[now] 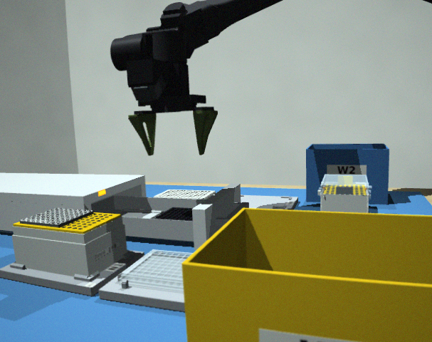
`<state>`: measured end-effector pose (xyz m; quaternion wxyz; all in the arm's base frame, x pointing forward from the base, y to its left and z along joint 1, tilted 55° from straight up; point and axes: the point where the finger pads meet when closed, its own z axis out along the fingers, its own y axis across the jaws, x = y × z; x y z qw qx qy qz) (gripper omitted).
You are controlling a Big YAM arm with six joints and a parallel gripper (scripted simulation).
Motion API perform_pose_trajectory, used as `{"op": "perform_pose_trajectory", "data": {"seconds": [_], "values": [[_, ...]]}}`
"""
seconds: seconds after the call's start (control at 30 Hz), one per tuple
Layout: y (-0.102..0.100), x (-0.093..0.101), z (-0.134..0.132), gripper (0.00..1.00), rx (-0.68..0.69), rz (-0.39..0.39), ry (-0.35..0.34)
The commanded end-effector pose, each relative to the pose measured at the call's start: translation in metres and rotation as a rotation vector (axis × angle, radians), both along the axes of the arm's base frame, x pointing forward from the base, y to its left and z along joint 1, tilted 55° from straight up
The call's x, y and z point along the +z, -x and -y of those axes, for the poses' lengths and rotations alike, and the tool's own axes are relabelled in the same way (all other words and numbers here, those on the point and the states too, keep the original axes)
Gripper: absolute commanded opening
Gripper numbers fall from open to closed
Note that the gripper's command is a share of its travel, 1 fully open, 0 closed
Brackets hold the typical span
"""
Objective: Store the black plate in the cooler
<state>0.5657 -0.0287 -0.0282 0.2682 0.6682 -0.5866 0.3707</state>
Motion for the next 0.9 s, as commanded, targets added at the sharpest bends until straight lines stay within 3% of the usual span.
{"op": "perform_pose_trajectory", "data": {"seconds": [0.0, 0.07, 0.1, 0.23, 0.73, 0.8, 0.83, 0.87], "values": [[-0.008, 0.009, -0.012, 1.0, 0.014, 0.026, -0.006], [-0.008, 0.009, -0.012, 1.0, 0.014, 0.026, -0.006], [-0.003, 0.01, -0.023, 0.0, 0.03, 0.042, -0.009], [0.004, 0.011, -0.021, 0.0, 0.031, 0.046, -0.01], [0.063, 0.0, 0.02, 0.0, -0.002, 0.028, -0.004], [0.063, 0.0, 0.02, 0.0, -0.002, 0.028, -0.004], [0.07, -0.01, 0.021, 0.0, -0.002, 0.008, -0.001], [0.071, -0.002, 0.022, 0.0, -0.002, 0.027, -0.004]]}}
